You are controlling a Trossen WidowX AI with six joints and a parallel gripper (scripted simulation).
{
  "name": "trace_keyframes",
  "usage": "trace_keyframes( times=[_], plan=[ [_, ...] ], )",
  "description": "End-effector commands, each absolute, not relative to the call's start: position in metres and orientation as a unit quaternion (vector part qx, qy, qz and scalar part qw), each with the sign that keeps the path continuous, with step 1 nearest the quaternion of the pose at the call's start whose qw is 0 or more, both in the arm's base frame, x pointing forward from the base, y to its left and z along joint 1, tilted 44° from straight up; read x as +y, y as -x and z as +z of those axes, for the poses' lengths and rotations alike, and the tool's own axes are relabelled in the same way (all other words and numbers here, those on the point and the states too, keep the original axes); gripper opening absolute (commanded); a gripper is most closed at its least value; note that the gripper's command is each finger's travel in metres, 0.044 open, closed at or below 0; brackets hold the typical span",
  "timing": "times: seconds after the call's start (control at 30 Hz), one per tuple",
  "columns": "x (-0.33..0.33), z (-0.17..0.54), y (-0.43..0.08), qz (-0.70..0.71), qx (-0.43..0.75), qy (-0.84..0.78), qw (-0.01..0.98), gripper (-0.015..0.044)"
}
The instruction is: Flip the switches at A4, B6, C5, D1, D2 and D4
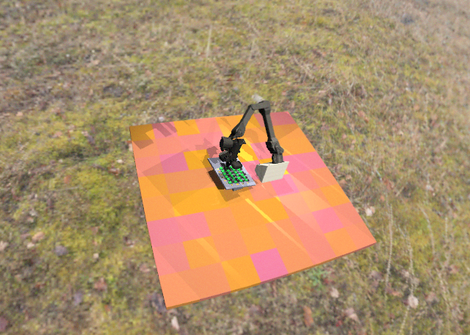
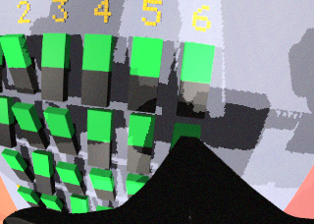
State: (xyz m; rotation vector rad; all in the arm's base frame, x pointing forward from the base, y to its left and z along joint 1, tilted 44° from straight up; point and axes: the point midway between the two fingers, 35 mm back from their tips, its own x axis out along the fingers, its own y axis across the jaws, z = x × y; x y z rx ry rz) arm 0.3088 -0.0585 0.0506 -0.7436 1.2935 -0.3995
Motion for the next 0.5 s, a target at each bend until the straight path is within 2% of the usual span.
trace_keyframes(
  times=[0.0,0.47],
  plan=[
    [-0.0583,0.05,-0.3089,-0.179,0.585,0.336,0.716,0.0],
    [-0.0593,0.0489,-0.3094,-0.179,0.585,0.336,0.716,0.0]
  ],
)
